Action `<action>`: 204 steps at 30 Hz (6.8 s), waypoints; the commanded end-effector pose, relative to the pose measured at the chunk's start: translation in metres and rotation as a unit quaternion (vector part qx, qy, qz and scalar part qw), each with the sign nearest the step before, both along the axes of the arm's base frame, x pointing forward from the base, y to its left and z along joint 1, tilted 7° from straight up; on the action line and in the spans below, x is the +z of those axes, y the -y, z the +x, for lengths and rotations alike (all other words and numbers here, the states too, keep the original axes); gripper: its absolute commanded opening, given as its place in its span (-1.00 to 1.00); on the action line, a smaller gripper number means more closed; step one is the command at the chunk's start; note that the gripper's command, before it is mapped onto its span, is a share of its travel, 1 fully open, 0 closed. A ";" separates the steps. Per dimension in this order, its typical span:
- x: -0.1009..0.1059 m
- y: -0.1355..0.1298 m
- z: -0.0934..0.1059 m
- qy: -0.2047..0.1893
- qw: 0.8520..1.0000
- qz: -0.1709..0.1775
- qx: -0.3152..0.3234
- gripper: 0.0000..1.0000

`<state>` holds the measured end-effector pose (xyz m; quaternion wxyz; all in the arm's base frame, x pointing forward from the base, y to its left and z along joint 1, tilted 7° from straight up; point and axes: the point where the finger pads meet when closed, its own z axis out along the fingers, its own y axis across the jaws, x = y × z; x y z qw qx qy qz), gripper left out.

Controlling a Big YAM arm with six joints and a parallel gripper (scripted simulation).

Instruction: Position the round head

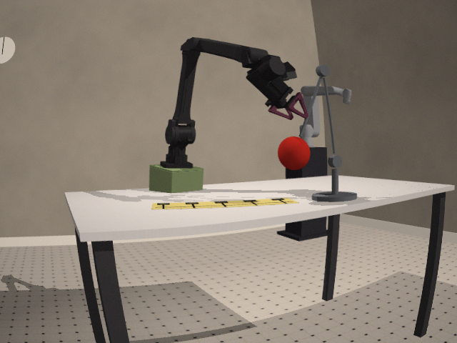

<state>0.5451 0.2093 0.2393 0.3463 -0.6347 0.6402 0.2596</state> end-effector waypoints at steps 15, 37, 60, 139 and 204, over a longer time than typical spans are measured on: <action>-0.009 -0.020 0.011 0.004 1.000 0.006 -0.004 1.00; -0.011 -0.023 0.013 0.003 1.000 0.007 -0.006 1.00; -0.008 -0.018 0.010 0.002 1.000 0.005 -0.006 -1.00; -0.074 0.034 -0.017 0.000 0.995 0.017 -0.096 -1.00; -0.089 0.029 -0.014 0.000 0.995 0.017 -0.096 -1.00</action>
